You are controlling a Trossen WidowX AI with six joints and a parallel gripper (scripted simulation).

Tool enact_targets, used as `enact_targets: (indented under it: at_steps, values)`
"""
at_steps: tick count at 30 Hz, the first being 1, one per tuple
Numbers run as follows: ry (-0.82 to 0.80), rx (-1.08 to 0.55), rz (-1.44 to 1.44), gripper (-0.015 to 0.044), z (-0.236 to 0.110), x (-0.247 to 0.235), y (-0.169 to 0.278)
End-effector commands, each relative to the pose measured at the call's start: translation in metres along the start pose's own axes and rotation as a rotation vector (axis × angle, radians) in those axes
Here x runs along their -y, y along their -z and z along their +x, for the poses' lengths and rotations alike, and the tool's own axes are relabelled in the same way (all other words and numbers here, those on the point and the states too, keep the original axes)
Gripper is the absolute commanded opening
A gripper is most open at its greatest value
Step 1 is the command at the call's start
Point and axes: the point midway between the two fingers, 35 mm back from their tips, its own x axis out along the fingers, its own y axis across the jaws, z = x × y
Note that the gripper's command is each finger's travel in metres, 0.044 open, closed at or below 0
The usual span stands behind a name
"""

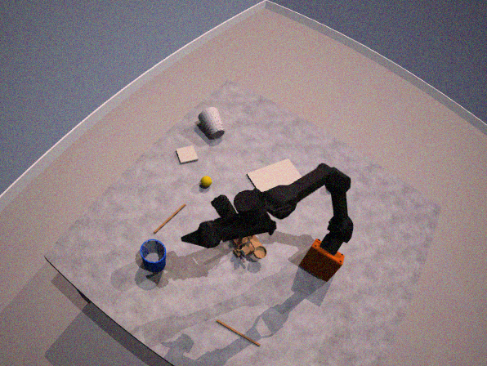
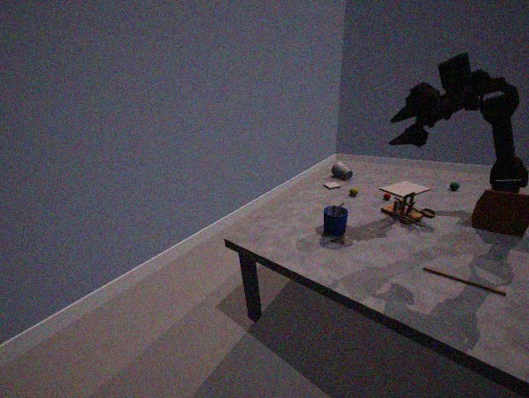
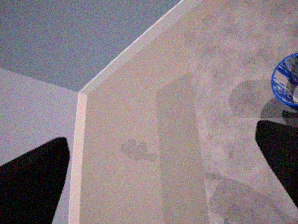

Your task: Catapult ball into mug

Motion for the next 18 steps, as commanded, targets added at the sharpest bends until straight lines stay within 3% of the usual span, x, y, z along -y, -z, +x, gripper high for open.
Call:
enact_targets:
  at_steps: [1, 9, 18]
  values:
    - [0.115, -0.056, -0.022, 0.044, 0.015, 0.047, -0.005]
    - [0.362, -0.167, -0.016, 0.044, 0.024, 0.145, -0.024]
    - [0.635, -0.318, 0.004, 0.044, 0.006, 0.254, -0.035]
